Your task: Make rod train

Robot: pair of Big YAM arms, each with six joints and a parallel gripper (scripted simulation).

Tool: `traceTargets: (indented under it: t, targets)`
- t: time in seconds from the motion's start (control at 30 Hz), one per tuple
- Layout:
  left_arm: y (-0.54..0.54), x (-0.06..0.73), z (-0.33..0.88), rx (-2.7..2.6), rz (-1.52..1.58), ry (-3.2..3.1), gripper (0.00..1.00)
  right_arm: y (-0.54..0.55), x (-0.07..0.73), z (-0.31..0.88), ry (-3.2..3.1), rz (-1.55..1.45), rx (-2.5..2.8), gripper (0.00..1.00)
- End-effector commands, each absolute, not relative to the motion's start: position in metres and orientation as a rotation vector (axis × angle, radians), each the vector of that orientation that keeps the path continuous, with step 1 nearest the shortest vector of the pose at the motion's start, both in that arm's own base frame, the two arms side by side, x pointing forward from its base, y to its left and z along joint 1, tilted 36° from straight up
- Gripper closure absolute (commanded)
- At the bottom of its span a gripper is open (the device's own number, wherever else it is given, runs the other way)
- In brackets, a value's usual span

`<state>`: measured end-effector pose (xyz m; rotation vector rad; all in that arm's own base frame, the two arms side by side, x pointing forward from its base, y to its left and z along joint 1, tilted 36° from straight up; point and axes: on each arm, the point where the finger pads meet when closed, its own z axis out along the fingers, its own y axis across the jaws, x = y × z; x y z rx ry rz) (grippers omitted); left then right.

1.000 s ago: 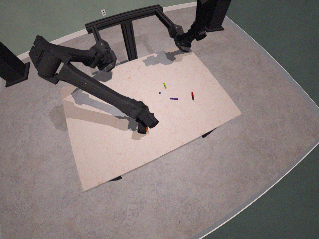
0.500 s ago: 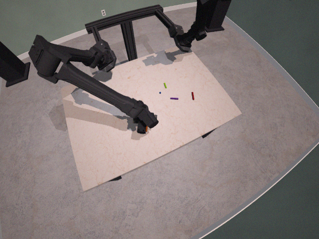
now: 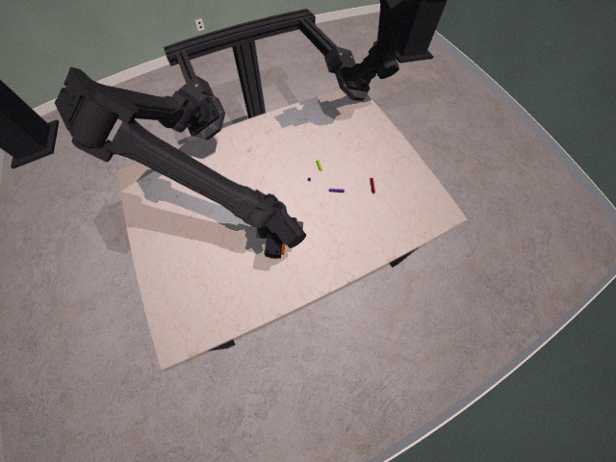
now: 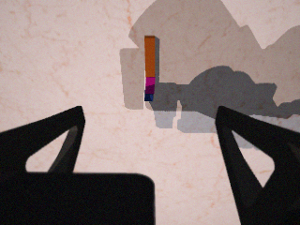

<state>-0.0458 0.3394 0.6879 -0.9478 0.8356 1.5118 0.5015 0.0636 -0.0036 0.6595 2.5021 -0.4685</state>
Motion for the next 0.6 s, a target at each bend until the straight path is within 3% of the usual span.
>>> traceTargets:
  t: [0.0,0.57]
  targets:
    - [0.336,-0.050,0.687,-0.964,1.512,0.830,0.00,0.076,0.500,0.013,2.483,-0.443,0.657,0.00]
    - [0.336,-0.050,0.687,-0.964,1.512,0.830,0.00,0.117,0.480,0.091,2.460,-0.412,0.665,0.00]
